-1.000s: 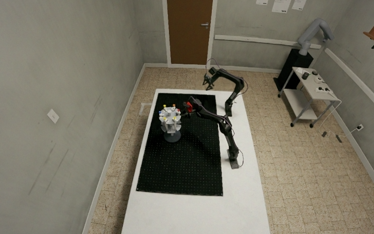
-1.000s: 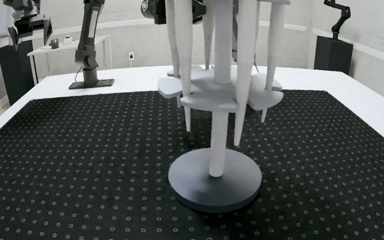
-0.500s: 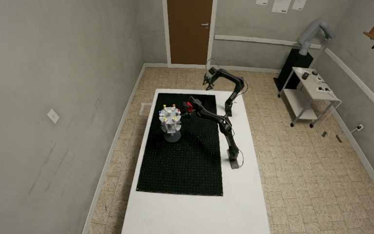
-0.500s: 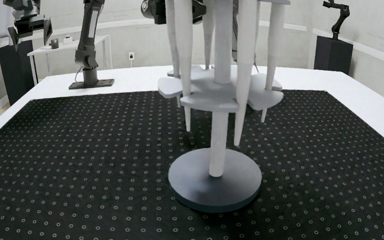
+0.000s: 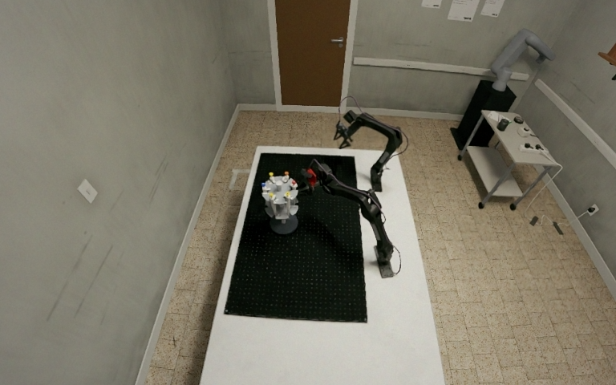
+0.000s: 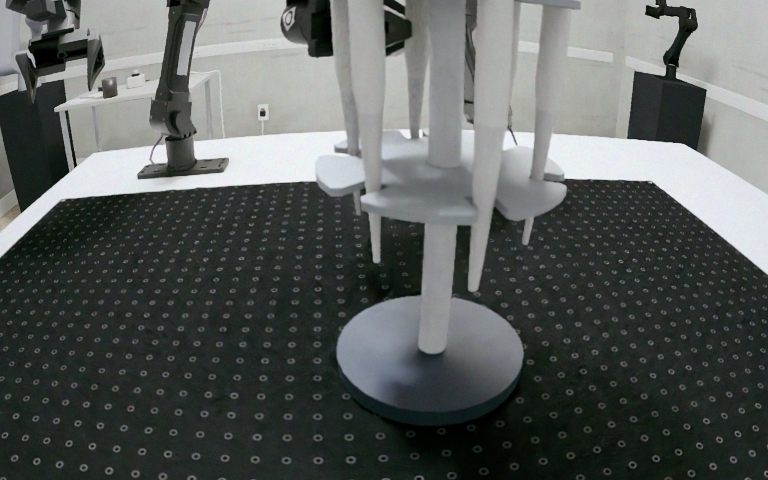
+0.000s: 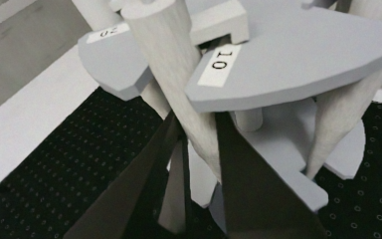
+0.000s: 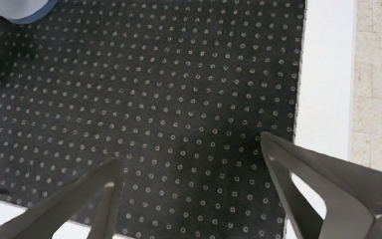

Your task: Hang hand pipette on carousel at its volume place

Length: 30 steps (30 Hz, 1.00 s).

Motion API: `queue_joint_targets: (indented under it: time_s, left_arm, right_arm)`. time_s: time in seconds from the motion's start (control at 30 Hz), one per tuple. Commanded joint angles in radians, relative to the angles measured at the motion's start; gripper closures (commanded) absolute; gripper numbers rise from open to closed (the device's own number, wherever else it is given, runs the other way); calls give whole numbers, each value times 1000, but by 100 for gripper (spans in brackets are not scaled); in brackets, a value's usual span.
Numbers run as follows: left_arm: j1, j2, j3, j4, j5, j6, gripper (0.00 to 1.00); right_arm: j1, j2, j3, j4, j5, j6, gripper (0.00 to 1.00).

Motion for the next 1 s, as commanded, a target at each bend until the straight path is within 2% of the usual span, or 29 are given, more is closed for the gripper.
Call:
queue_joint_targets:
  time_s: [0.0, 0.2, 0.23, 0.97]
  left_arm:
    - [-4, -17, -15, 36, -6, -10, 88]
    - [-4, -16, 16, 45, -4, -6, 88]
    - [-4, -16, 16, 45, -4, -6, 50]
    - [-1, -10, 1, 38, -1, -1, 50]
  right_arm:
    - [-9, 6, 20, 8, -16, -6, 0]
    - [-9, 6, 20, 8, -16, -6, 0]
    - [-9, 6, 20, 8, -16, -6, 0]
    - [-9, 6, 20, 8, -16, -6, 0]
